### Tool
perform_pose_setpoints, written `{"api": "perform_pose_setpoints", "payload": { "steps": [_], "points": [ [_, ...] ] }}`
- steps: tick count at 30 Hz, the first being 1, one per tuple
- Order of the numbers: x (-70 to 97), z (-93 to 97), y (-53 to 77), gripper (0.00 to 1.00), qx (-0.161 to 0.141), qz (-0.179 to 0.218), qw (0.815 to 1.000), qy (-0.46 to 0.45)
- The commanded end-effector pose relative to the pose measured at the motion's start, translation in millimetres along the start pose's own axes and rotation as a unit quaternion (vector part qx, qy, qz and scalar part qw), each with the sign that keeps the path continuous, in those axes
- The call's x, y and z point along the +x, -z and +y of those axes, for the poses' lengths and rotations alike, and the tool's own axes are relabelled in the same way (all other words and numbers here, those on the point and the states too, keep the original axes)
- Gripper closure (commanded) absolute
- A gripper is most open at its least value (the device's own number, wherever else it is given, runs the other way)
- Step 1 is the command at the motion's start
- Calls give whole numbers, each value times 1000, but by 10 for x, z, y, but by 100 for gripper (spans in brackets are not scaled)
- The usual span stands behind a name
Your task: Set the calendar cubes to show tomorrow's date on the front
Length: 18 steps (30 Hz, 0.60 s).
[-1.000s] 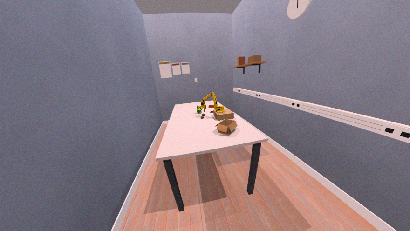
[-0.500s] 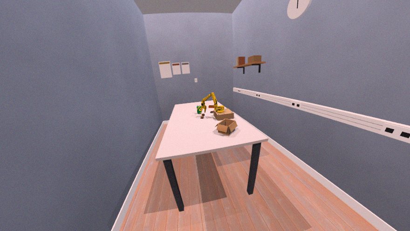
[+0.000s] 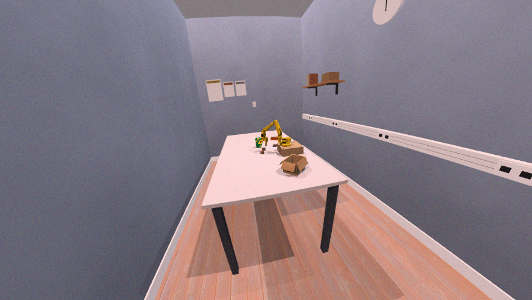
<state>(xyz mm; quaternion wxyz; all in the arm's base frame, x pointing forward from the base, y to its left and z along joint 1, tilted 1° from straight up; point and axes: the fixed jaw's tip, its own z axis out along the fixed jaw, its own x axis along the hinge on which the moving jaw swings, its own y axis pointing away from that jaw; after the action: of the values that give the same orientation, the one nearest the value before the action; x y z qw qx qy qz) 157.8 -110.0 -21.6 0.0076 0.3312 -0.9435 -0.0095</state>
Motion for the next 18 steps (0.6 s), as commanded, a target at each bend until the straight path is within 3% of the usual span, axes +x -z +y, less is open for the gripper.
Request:
{"api": "perform_pose_setpoints", "payload": {
  "steps": [1,18],
  "points": [
    [10,-25,-6,65,3,-2,1000,0],
    [9,-27,-22,65,3,-2,1000,0]
  ]
}}
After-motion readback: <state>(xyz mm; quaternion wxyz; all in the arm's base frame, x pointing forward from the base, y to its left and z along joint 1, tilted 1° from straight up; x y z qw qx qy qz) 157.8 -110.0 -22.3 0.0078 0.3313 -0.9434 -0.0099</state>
